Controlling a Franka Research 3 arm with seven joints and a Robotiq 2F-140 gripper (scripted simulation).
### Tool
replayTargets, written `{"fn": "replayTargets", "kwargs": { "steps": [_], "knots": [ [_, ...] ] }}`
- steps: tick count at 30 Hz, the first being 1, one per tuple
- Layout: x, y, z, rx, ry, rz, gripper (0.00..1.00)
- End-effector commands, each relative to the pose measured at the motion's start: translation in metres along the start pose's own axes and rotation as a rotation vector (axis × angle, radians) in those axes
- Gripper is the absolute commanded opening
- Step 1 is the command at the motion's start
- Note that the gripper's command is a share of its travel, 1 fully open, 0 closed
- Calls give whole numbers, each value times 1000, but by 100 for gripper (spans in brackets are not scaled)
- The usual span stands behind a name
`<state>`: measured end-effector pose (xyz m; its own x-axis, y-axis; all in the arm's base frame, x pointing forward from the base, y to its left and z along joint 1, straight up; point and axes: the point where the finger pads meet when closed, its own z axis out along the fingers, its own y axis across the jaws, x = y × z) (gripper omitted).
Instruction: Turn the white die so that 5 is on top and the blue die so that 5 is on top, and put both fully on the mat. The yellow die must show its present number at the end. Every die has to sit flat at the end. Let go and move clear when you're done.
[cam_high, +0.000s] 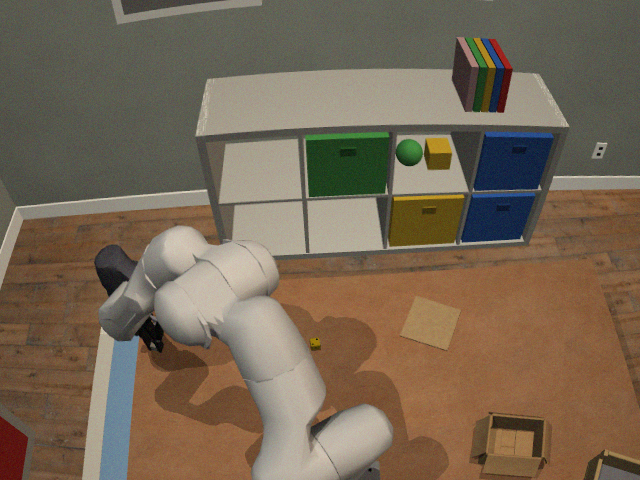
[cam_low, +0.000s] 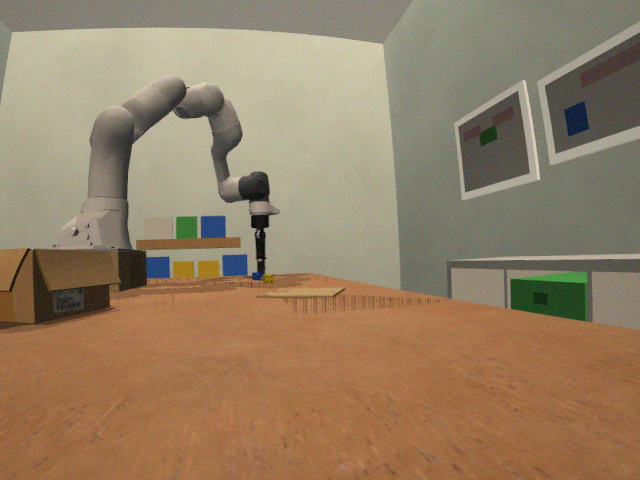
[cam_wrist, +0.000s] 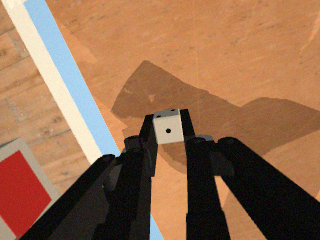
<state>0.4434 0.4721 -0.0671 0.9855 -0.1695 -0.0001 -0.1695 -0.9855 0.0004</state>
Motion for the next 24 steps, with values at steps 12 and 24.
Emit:
{"fn": "replayTargets", "kwargs": {
  "steps": [12, 24],
  "knots": [
    [1, -1, -55, 3, 3, 4, 21],
    [1, 0, -100, 3, 3, 4, 21]
  ]
}}
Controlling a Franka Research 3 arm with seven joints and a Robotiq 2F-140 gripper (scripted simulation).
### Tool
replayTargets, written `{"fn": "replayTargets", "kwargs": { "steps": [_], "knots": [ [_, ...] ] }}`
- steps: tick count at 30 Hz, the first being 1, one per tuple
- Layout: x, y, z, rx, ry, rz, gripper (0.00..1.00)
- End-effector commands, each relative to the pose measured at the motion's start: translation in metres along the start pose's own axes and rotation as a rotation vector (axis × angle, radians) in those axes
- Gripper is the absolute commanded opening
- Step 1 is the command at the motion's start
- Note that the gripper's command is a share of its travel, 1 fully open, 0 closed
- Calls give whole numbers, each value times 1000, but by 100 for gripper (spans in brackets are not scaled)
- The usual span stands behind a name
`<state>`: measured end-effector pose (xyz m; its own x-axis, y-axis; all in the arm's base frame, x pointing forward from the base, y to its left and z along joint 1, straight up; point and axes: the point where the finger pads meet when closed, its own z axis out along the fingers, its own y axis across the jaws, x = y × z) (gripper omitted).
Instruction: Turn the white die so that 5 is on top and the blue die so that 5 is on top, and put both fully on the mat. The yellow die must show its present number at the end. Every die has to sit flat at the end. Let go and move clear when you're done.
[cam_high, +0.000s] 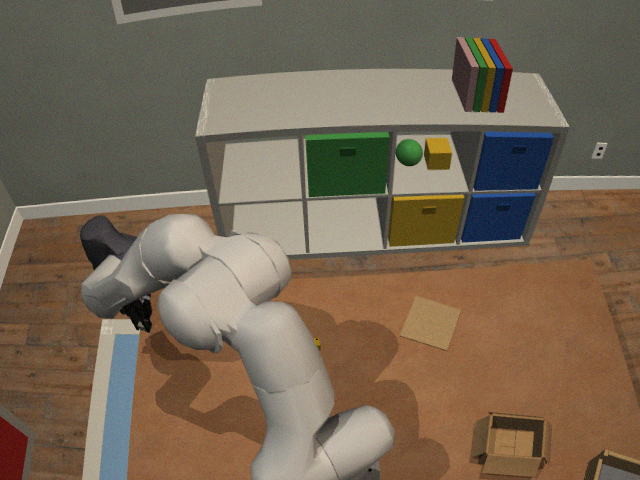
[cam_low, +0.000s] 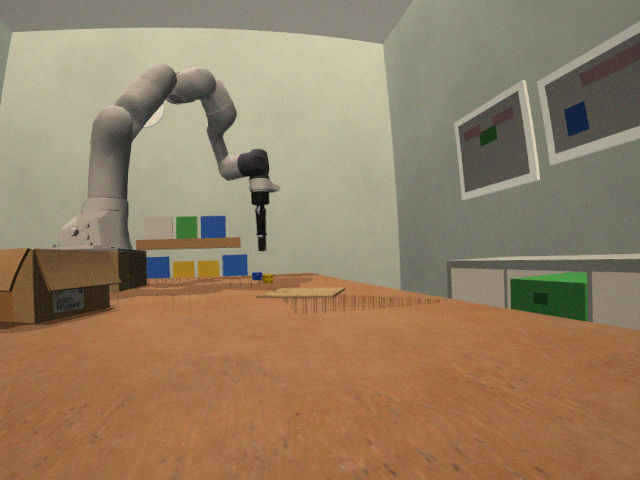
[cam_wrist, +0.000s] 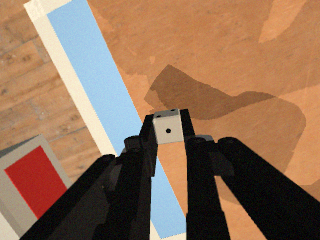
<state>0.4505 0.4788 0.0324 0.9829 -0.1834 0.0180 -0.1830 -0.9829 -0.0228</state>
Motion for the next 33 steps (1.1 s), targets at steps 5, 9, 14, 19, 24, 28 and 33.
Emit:
{"fn": "replayTargets", "kwargs": {
  "steps": [5, 9, 14, 19, 24, 28, 33],
  "knots": [
    [-5, 7, 0, -20, -16, -10, 21],
    [-5, 7, 0, -21, -16, 4, 21],
    [-5, 8, 2, -24, -17, 160, 21],
    [-5, 8, 4, -27, -17, 257, 21],
    [-5, 8, 5, -29, -17, 365, 21],
    [-6, 8, 6, -30, -16, 418, 21],
    [-6, 8, 7, -32, -16, 510, 21]
  ]
}}
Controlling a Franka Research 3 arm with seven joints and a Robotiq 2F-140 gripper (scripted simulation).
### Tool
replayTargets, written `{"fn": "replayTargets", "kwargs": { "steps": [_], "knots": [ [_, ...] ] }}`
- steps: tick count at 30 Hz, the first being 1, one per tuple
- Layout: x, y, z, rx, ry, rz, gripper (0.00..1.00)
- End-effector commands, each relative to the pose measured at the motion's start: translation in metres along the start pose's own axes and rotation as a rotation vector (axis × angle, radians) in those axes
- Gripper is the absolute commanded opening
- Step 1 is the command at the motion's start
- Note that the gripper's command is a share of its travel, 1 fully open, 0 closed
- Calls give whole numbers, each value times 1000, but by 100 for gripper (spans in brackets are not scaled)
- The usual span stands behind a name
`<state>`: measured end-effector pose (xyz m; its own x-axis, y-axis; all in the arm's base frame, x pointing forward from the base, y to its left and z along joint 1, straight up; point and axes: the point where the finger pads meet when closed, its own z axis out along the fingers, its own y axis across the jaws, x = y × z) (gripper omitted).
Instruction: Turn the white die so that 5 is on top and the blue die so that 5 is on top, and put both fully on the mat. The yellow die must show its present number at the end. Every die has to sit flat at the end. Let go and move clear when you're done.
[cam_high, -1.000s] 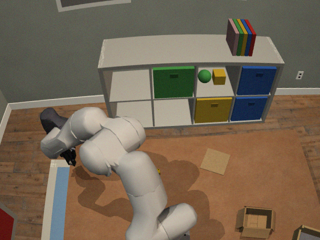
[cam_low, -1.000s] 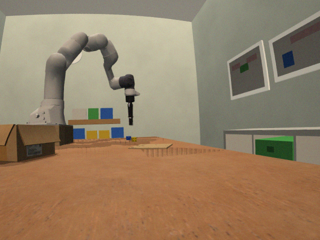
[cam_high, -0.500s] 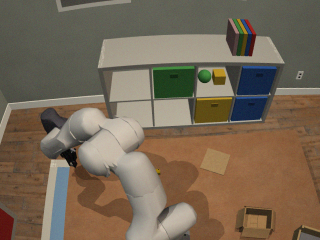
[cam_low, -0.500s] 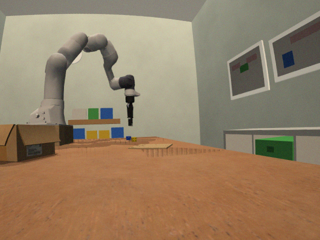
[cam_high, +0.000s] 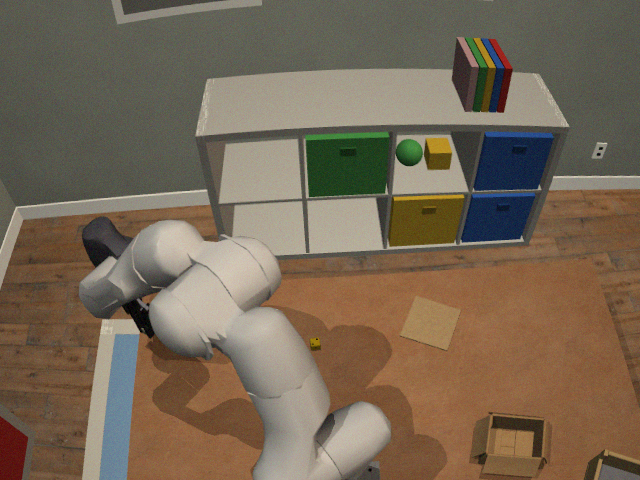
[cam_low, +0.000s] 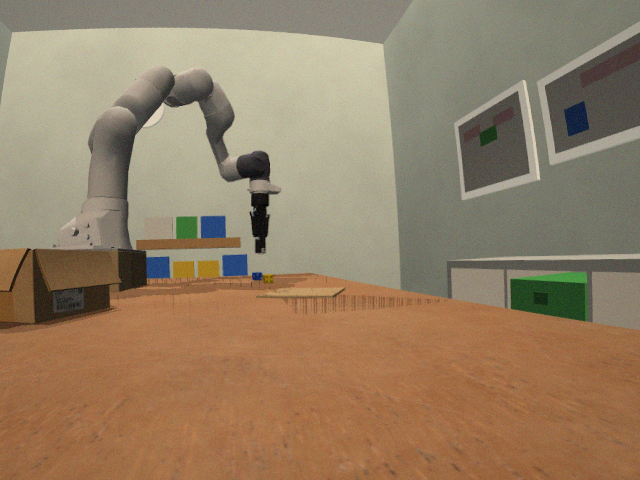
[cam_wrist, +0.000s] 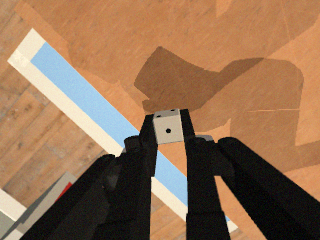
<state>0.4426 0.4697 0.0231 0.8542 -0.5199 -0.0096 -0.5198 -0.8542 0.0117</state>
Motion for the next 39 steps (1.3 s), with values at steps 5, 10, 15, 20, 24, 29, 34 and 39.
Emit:
{"fn": "replayTargets", "kwargs": {
  "steps": [5, 10, 15, 20, 24, 29, 34, 39],
  "knots": [
    [0, -3, -1, 7, 5, 245, 21],
    [-1, -3, 0, 7, 5, 333, 21],
    [-1, -4, 1, 7, 5, 416, 21],
    [-1, -4, 2, 7, 4, 504, 21],
    [-1, -5, 2, 7, 4, 576, 21],
    [-1, -5, 2, 8, 4, 645, 21],
    [-1, -6, 3, 9, 4, 742, 21],
    [-1, -6, 3, 10, 4, 834, 21]
  ]
}}
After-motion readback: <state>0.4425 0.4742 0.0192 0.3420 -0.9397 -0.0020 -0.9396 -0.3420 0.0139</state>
